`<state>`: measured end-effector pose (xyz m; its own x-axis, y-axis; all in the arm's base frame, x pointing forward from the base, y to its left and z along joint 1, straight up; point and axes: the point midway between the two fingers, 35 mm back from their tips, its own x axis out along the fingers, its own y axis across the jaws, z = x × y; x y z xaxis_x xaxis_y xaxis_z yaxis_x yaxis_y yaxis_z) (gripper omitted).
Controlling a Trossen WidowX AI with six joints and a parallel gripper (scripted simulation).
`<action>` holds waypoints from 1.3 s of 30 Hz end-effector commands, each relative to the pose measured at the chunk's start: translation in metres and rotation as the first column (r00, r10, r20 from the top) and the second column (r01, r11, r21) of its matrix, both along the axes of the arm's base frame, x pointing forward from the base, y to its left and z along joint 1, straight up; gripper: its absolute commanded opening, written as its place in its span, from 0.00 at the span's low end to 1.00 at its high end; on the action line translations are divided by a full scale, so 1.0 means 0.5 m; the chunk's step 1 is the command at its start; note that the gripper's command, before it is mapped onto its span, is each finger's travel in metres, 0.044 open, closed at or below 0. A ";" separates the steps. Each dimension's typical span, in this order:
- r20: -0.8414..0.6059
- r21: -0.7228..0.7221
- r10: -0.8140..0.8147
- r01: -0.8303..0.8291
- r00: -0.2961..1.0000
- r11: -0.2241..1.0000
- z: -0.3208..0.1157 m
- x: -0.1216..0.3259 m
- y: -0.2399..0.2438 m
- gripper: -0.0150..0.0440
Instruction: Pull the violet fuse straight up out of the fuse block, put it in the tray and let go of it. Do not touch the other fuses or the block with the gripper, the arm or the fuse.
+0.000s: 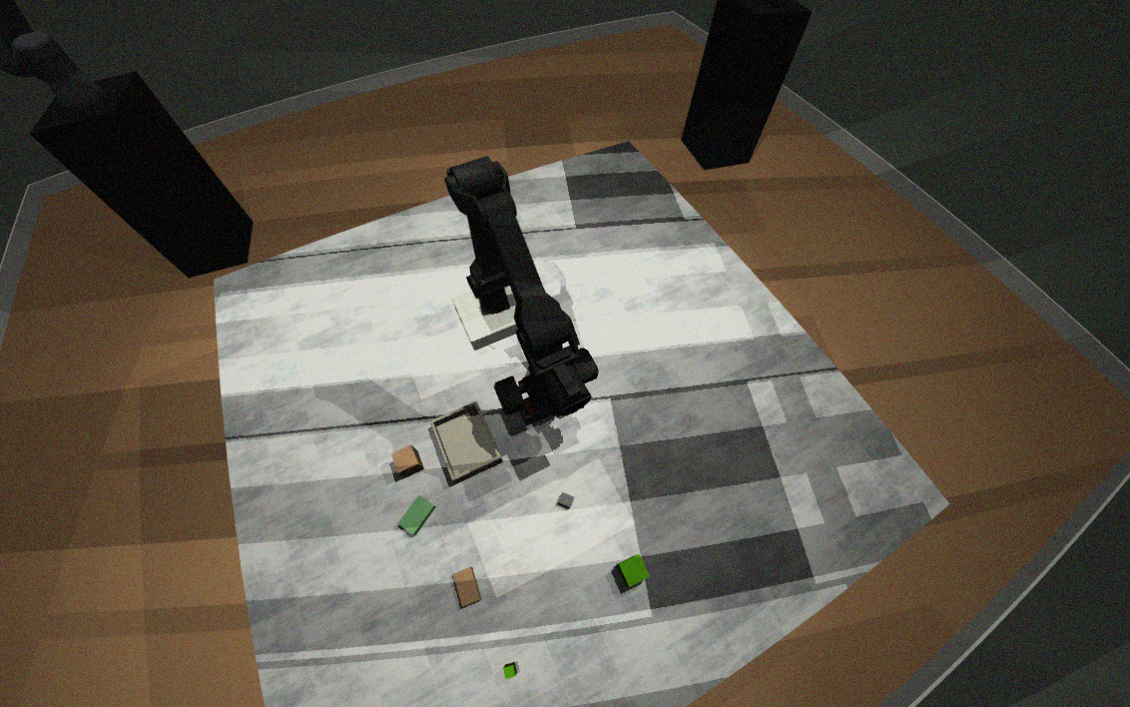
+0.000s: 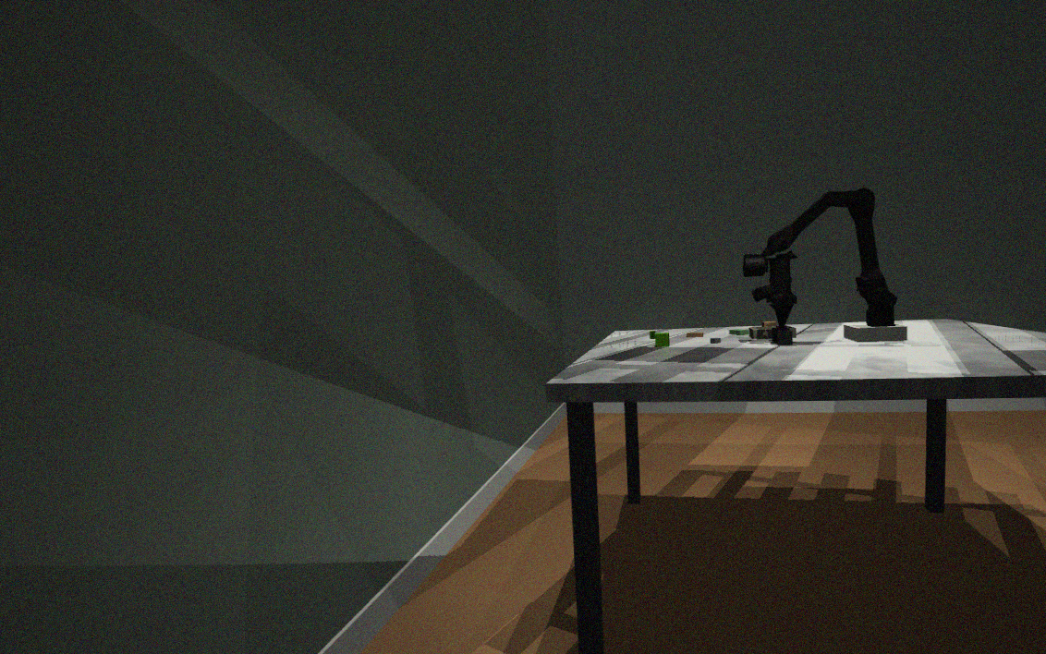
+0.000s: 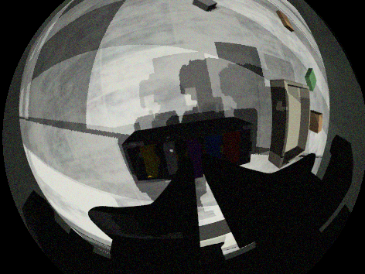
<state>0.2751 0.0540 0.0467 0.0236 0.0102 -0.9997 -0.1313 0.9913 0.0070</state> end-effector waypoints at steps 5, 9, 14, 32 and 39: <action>0.002 0.000 0.001 -0.001 1.000 1.000 0.009 0.001 0.000 0.25; 0.002 -0.001 0.001 -0.001 1.000 1.000 0.013 0.001 0.000 0.25; 0.002 -0.001 0.001 -0.001 1.000 1.000 0.018 0.001 0.000 0.25; 0.003 -0.001 0.001 -0.001 1.000 1.000 0.036 0.000 0.000 0.25; 0.003 -0.002 0.001 -0.001 1.000 1.000 0.043 0.000 0.000 0.25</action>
